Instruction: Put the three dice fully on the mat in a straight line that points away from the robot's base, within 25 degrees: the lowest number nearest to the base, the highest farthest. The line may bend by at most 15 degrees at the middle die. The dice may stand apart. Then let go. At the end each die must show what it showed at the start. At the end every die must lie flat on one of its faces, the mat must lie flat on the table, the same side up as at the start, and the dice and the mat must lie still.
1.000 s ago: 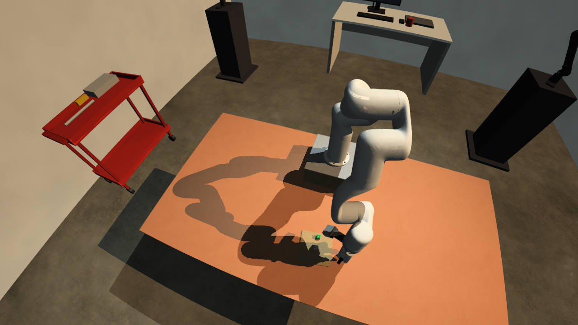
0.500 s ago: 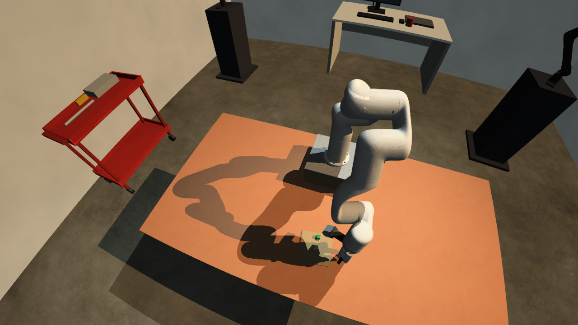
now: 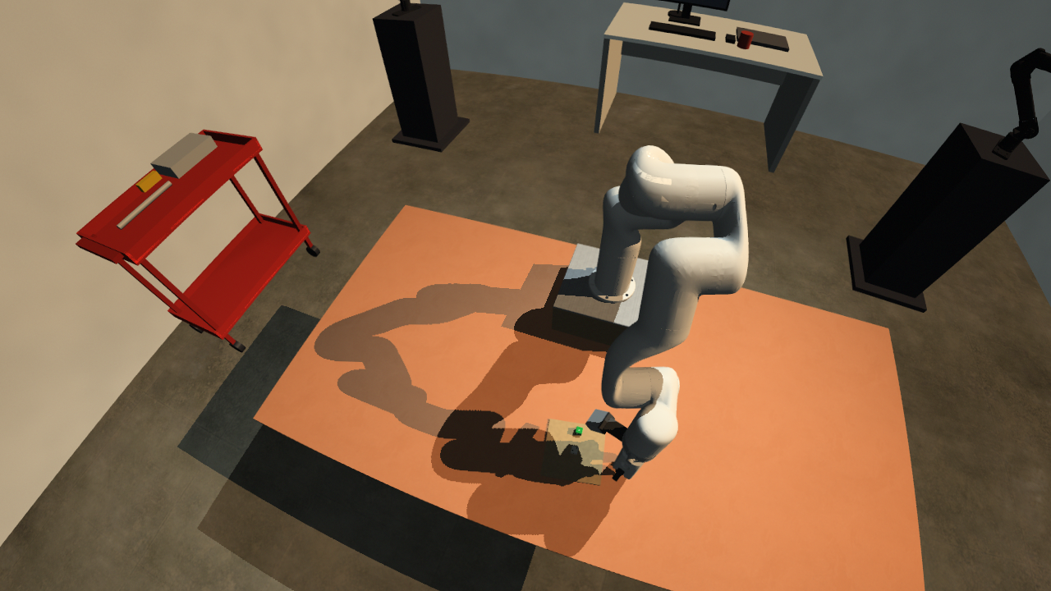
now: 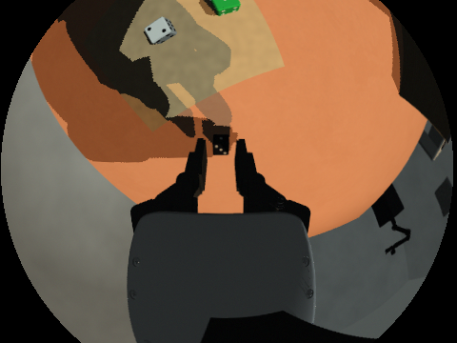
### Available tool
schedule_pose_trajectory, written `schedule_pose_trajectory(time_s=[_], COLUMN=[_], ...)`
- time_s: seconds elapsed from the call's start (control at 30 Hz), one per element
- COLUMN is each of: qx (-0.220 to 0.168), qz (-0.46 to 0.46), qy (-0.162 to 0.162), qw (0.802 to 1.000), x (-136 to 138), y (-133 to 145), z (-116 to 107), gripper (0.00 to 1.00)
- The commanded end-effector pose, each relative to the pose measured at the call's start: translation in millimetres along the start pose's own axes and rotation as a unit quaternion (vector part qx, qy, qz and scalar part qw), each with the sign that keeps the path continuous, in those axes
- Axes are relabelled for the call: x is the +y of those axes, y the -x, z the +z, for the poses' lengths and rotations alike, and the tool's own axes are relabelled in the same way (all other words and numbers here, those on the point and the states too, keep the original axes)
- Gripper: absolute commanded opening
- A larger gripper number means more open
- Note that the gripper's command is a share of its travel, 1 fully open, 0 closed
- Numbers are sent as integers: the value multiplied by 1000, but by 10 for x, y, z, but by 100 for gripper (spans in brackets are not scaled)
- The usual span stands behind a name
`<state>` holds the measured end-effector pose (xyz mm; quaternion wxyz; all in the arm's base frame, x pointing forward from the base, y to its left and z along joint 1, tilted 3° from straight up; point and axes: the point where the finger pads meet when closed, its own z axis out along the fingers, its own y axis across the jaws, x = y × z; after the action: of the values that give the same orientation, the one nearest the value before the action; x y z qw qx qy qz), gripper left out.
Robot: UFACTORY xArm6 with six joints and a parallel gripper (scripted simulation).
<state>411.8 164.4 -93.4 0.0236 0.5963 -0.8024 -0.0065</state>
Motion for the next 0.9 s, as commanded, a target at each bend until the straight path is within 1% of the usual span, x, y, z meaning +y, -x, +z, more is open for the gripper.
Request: schedule_pose_trajectory(time_s=[0.0, 0.37, 0.87], qx=[-1, -1, -1], qz=[0, 0, 0], qy=[-2, -2, -2], qw=[1000, 1000, 1000], x=[-13, -14, -14], y=[11, 11, 11], z=[34, 139, 146], gripper=[31, 31, 31])
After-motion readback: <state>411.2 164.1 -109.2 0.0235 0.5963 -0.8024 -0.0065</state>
